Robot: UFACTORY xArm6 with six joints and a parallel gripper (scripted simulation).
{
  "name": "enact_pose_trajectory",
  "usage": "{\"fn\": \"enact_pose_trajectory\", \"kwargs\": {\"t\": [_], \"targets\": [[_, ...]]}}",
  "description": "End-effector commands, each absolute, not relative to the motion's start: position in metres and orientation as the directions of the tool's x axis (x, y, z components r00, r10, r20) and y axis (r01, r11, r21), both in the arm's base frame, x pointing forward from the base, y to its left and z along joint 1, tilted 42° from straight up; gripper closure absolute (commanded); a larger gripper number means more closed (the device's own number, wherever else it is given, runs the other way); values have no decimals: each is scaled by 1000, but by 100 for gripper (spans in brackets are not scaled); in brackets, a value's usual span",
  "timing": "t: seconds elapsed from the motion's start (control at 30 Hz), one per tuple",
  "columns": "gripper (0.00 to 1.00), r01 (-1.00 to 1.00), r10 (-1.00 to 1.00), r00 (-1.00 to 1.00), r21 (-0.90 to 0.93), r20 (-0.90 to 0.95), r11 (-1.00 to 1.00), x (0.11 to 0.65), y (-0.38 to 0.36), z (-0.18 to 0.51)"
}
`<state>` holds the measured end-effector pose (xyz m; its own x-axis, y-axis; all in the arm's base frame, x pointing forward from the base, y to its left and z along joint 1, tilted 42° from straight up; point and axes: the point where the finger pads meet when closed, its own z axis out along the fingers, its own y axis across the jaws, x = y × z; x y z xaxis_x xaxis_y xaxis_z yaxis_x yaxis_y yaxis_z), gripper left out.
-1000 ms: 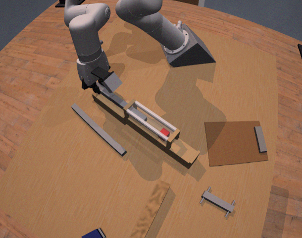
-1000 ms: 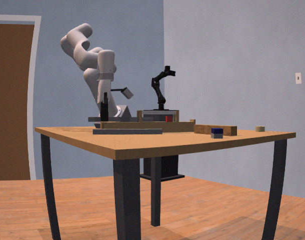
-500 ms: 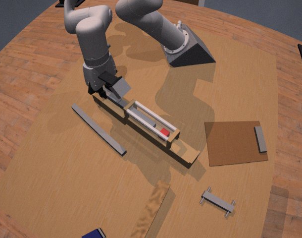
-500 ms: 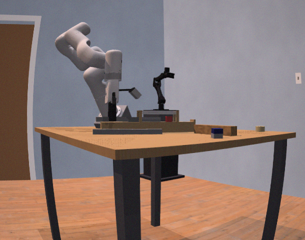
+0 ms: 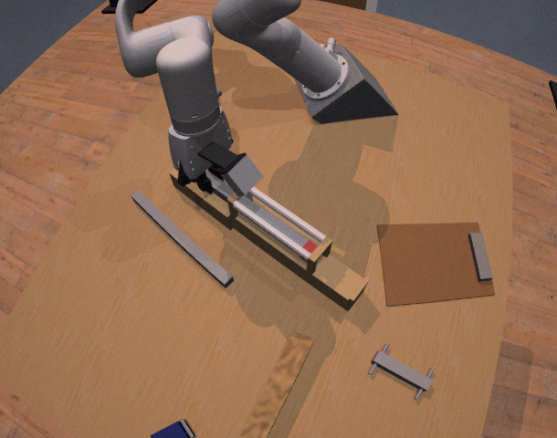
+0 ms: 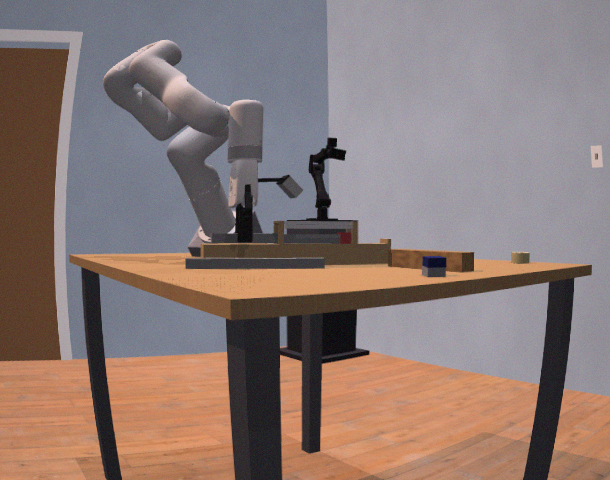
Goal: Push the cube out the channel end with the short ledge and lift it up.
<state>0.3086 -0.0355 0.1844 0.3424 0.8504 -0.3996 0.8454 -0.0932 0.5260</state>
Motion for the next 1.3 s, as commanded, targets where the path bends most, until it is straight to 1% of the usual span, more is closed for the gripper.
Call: {"fn": "enact_pose_trajectory", "kwargs": {"t": [0.0, 0.47, 1.27], "targets": [[100, 844, 849, 346, 528, -400, -95, 312, -30, 183], [100, 844, 849, 346, 528, -400, -95, 323, -3, 170], [100, 844, 849, 346, 528, -400, -95, 326, 4, 167]]}}
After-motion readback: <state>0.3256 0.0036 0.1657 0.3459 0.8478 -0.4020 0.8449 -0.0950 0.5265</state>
